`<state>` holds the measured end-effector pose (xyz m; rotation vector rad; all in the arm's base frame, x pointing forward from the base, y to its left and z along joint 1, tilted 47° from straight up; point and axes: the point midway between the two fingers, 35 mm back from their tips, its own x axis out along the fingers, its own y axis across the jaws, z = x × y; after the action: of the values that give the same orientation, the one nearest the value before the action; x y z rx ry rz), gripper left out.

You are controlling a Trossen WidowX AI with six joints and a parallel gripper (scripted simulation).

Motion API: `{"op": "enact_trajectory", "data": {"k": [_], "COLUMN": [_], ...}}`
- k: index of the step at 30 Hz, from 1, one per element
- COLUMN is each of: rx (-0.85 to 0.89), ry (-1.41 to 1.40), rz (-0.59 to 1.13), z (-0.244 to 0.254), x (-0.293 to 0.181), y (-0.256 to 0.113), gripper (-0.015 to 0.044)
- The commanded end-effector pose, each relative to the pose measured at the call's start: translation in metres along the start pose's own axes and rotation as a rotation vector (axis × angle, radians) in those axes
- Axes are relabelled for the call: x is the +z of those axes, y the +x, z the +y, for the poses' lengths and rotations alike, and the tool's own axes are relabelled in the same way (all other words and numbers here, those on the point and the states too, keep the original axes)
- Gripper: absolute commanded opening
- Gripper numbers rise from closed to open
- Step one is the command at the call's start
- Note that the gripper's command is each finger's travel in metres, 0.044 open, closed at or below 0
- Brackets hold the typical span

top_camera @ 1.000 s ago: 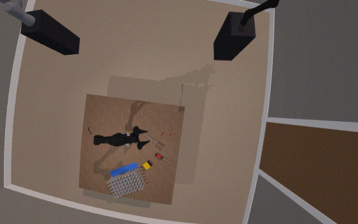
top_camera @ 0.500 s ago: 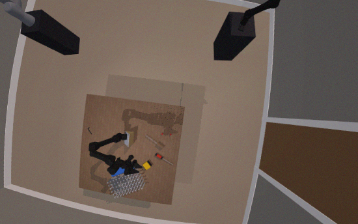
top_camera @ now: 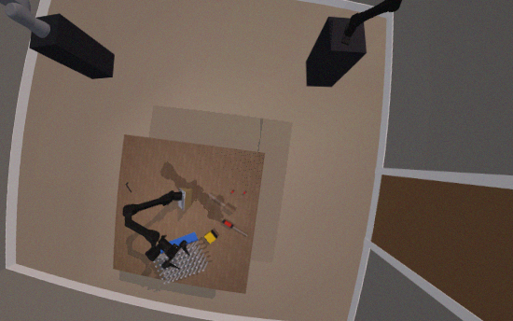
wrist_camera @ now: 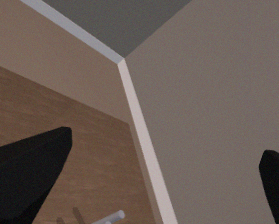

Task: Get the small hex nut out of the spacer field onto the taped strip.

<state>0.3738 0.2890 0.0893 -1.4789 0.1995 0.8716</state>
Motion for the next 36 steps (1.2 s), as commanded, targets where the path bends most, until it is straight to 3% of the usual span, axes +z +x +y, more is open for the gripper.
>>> {"op": "enact_trajectory", "data": {"k": [1,7,15,36], "rx": [-0.095,-0.298,-0.675,-0.712], "ry": [0.293,0.757,1.316,1.359], "rz": [0.129,0.303,0.460,0.469], "z": [-0.014,-0.017,0.005,0.008], "x": [-0.069,-0.173,-0.289,-0.297], "y": [-0.012,-0.042,-0.111,-0.118], "gripper": [0.0440,0.0440,0.0440,0.0440]}}
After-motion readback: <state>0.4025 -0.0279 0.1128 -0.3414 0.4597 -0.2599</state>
